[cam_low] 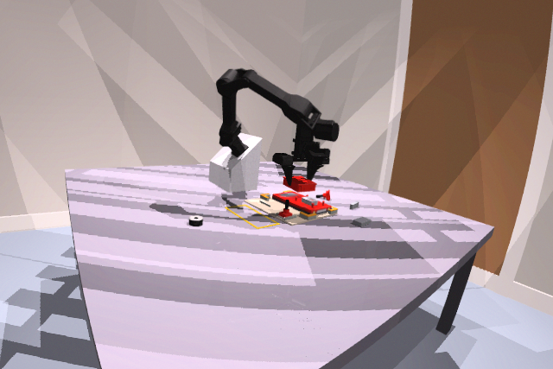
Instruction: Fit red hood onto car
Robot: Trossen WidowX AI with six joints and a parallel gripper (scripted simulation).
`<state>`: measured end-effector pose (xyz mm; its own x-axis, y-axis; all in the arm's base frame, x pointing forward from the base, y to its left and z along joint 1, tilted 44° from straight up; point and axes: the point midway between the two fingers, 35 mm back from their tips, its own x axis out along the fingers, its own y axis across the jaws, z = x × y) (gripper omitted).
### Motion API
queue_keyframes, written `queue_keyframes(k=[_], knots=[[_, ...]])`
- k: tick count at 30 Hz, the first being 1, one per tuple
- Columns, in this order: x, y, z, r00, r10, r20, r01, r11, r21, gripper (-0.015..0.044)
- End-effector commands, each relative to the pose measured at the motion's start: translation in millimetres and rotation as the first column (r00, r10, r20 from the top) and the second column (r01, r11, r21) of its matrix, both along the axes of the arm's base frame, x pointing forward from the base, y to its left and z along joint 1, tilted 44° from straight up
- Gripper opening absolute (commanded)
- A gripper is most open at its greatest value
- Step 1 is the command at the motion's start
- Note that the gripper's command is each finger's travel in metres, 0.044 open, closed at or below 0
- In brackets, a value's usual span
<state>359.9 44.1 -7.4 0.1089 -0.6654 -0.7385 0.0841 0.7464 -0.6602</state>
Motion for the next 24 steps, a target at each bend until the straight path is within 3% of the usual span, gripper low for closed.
queue_keyframes(k=[1, 13, 24], knots=[[-3.6, 16.7, -13.7, 0.999, 0.033, -0.025, -0.033, 0.999, 0.001, 0.0000], [-29.2, 61.5, -61.0, 0.980, 0.150, -0.134, -0.155, 0.988, -0.027, 0.0000], [-27.9, 38.8, -86.0, 0.979, 0.152, -0.135, -0.157, 0.987, -0.028, 0.0000]])
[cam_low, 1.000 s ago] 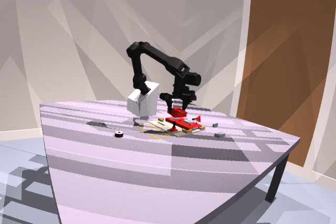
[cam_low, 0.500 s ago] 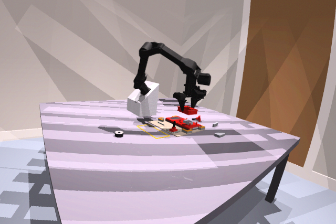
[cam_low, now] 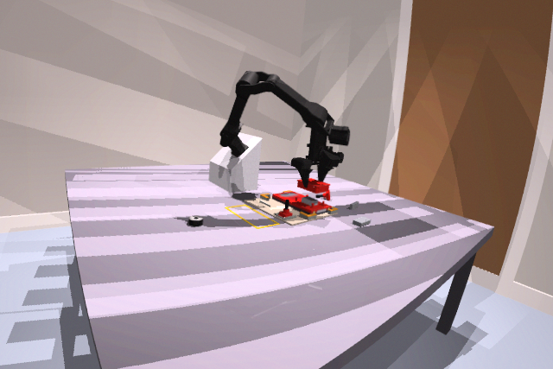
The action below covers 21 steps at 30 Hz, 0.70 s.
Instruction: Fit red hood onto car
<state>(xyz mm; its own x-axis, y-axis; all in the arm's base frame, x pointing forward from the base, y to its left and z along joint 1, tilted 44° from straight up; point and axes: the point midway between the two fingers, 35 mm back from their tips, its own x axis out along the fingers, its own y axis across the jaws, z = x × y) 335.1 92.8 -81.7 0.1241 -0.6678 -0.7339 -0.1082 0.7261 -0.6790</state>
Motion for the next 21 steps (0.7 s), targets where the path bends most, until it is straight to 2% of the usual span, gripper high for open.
queue_keyframes(k=[1, 21], knots=[[-3.1, -14.0, -17.1, 1.000, 0.003, -0.014, -0.003, 1.000, -0.013, 0.0000], [-2.5, -21.3, -24.0, 1.000, 0.003, -0.014, -0.003, 1.000, -0.013, 0.0000]])
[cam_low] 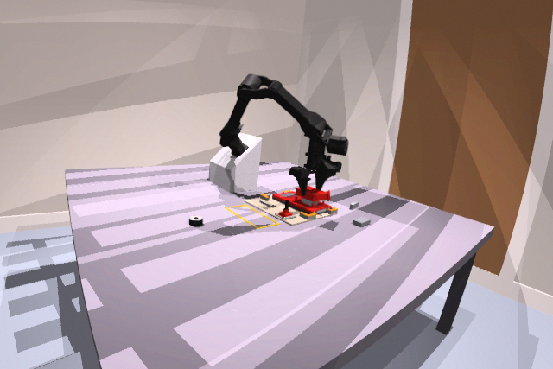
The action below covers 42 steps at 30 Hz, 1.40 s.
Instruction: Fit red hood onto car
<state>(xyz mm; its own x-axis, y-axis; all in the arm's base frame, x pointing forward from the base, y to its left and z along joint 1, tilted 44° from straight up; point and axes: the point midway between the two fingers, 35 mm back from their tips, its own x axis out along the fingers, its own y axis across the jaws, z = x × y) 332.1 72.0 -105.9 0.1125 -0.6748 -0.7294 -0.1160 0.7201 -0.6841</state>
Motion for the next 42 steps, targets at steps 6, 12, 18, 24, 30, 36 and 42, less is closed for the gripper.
queue_keyframes(k=[6, 12, 18, 24, 30, 36, 42], knots=[[0.6, -0.8, 0.5, 1.000, 0.005, 0.000, -0.005, 1.000, -0.004, 0.0000], [0.6, -0.8, 0.5, 1.000, 0.005, 0.000, -0.005, 1.000, -0.004, 0.0000], [0.7, -1.3, 0.0, 1.000, 0.005, 0.000, -0.005, 1.000, -0.004, 0.0000], [1.1, -3.1, -2.1, 1.000, 0.005, 0.000, -0.005, 1.000, -0.004, 0.0000], [1.4, -5.1, -4.1, 1.000, 0.005, 0.000, -0.005, 1.000, -0.004, 0.0000], [1.7, -7.0, -6.1, 1.000, 0.005, 0.000, -0.005, 1.000, -0.004, 0.0000], [2.0, -9.0, -8.1, 1.000, 0.005, 0.000, -0.005, 1.000, -0.004, 0.0000]])
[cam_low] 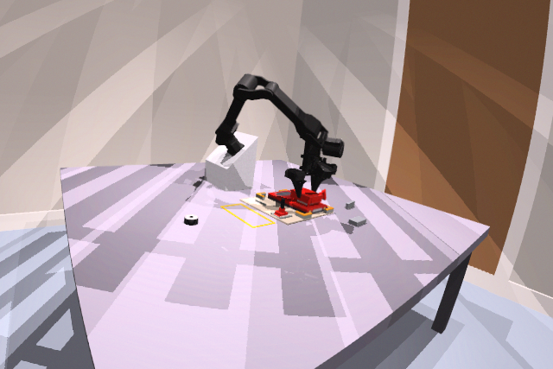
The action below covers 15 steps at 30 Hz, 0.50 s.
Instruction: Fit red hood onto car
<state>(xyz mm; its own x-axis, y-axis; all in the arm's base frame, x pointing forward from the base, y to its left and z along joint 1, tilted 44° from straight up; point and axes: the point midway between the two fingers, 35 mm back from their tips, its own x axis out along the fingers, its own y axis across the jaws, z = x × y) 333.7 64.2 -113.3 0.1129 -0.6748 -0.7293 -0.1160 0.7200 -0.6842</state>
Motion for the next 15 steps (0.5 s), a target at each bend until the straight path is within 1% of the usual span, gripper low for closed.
queue_keyframes(k=[1, 15], knots=[[0.4, -1.6, -1.0, 1.000, 0.005, -0.001, -0.005, 1.000, -0.004, 0.0000], [1.2, -6.0, -5.7, 1.000, 0.005, 0.000, -0.005, 1.000, -0.005, 0.0000]])
